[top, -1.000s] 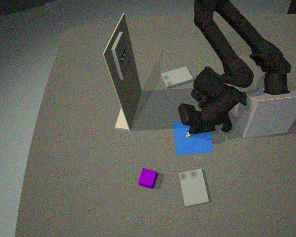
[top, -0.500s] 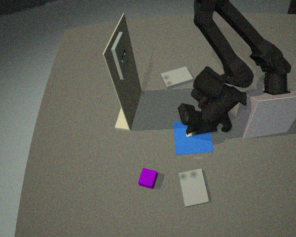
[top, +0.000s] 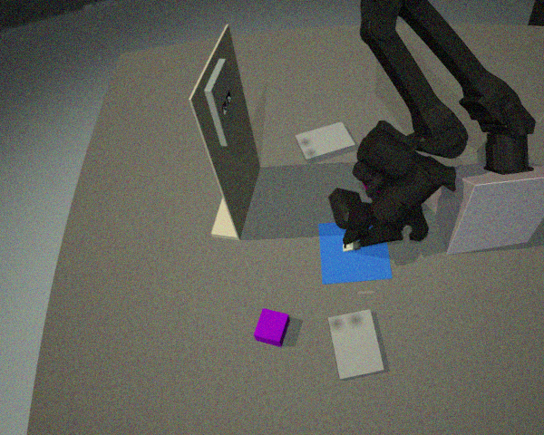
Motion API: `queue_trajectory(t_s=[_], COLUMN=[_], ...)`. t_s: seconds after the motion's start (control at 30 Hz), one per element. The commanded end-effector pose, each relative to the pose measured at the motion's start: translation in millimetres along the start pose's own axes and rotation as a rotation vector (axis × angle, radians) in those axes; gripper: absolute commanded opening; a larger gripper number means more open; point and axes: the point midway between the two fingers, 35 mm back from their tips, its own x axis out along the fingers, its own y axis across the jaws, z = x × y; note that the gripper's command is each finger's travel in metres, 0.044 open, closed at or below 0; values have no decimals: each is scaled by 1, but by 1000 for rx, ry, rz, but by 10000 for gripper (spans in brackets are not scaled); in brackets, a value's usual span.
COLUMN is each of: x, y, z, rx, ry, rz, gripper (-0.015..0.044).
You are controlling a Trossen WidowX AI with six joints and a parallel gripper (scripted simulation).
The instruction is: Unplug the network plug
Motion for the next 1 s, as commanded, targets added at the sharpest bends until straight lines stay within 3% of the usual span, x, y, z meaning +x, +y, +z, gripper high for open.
queue_trajectory(t_s=[0.0, 0.97], x=[-4, -23], y=[-1, 4], z=[1, -3], rx=[4, 3], ry=[-4, 4], rz=[-2, -5], gripper=[156, 156])
